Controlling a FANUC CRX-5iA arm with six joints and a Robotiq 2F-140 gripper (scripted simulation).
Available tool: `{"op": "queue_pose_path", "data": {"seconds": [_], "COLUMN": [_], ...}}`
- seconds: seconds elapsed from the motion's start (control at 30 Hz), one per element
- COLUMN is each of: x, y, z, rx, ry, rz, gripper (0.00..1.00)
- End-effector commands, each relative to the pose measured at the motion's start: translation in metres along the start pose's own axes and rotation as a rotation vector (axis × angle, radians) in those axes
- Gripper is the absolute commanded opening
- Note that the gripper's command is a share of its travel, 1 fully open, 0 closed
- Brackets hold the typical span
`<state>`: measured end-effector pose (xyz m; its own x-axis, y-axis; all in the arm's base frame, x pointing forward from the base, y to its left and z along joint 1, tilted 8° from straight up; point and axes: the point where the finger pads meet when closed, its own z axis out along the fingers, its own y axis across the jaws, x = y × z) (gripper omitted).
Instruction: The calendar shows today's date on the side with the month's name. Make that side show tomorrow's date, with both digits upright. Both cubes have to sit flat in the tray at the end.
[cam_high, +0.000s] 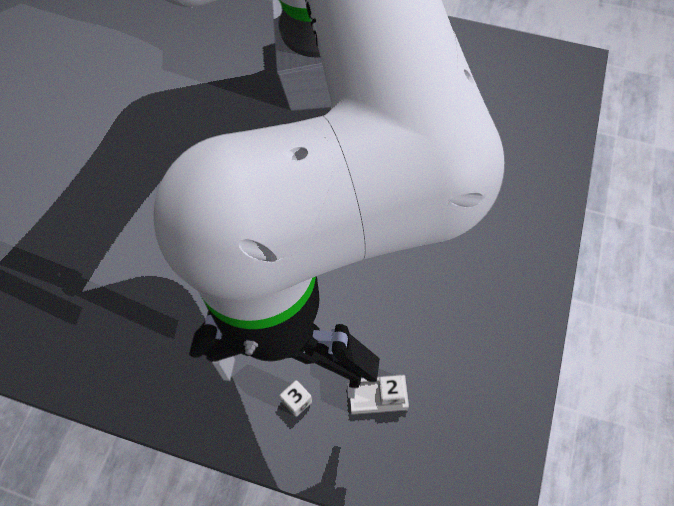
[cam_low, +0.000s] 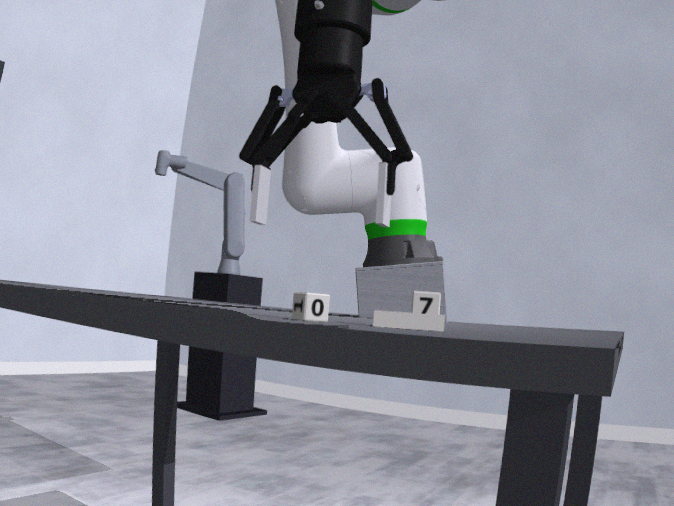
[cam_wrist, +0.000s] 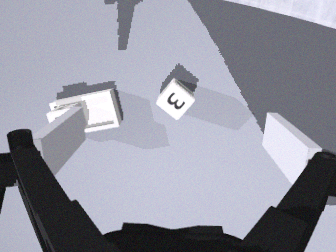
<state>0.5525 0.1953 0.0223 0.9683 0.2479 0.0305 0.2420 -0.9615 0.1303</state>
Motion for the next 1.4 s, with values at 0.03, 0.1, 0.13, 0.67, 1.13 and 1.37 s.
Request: {"op": "queue_pose_path", "data": {"seconds": [0.03,0.1,0.13,0.67,1.13,1.37], "x": [0.0001,0.0001,0.0001,0.0000,-0.0001,-0.0002], "y": [0.0000,0.0000,0.0000,0.0001,0.0002,0.0003], "z": [-0.0008,-0.0011,-0.0012,-0.0027,-0.0039,-0.0045], "rx": [-0.009,-0.009,-0.009,-0.008,-0.006,-0.006], "ry": [0.005,0.006,0.006,0.008,0.010,0.010], "rz": [0.191,0.262,0.291,0.753,1.126,1.324], "gripper": [1.00,1.00,1.00,1.00,1.00,1.00]}}
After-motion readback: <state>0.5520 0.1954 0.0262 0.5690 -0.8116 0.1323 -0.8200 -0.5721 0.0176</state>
